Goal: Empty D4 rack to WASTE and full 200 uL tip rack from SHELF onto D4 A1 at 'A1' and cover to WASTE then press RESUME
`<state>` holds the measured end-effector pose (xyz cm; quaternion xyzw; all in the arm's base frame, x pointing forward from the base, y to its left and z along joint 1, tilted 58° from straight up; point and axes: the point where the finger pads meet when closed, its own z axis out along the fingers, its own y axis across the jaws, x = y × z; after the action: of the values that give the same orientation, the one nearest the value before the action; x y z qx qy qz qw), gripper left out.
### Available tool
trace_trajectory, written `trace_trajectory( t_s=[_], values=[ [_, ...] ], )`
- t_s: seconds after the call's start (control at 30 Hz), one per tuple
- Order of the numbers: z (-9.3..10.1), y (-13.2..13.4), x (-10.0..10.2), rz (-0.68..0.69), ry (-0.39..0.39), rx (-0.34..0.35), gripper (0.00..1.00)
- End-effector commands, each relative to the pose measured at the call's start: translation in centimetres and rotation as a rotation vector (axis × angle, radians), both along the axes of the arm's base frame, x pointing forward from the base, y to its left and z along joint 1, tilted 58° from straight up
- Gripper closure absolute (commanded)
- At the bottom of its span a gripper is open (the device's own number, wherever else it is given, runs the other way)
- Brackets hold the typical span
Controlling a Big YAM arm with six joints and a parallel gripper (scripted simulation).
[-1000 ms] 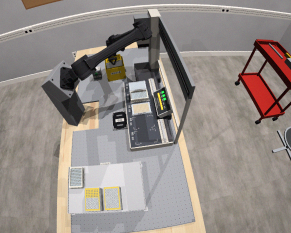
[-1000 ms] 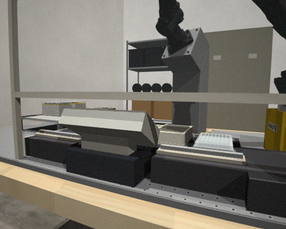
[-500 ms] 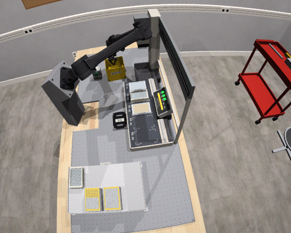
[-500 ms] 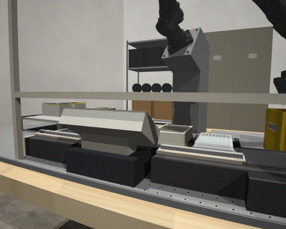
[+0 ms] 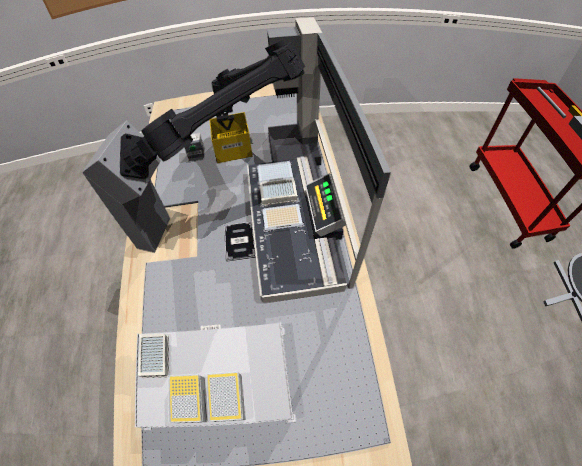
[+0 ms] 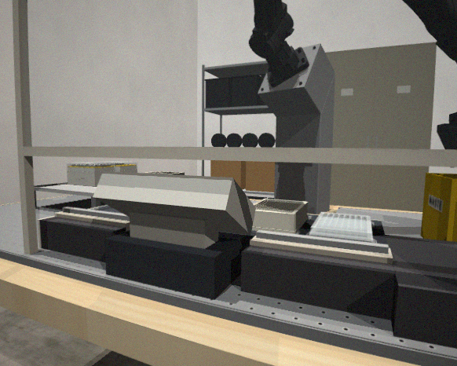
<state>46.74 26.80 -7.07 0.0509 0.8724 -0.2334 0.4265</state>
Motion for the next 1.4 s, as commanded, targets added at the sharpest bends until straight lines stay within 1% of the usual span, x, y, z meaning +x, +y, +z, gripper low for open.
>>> trace_trajectory(
  t_s=[0.0,0.37,0.4,0.43,0.77,0.83,0.87,0.93,0.97,1.3,1.37],
  values=[
    [0.4,0.8,0.2,0.009,-0.009,0.008,0.00],
    [0.4,0.8,0.2,0.009,-0.009,0.008,0.00],
    [0.8,2.1,-0.3,0.027,-0.013,0.015,0.00],
    [1.6,2.4,-0.2,0.024,-0.025,0.027,0.00],
    [2.3,2.8,-1.7,0.024,-0.021,0.020,0.00],
    [2.3,2.8,-1.7,0.024,-0.021,0.020,0.00],
    [1.2,2.3,-1.9,0.018,-0.005,0.003,0.00],
    [2.4,3.0,-2.1,0.024,-0.019,0.019,0.00],
    [2.6,3.0,-2.2,0.024,-0.021,0.020,0.00],
    [3.6,3.9,-3.3,0.024,-0.023,0.023,0.00],
    [3.5,4.0,-3.5,0.024,-0.021,0.021,0.00]
  ],
)
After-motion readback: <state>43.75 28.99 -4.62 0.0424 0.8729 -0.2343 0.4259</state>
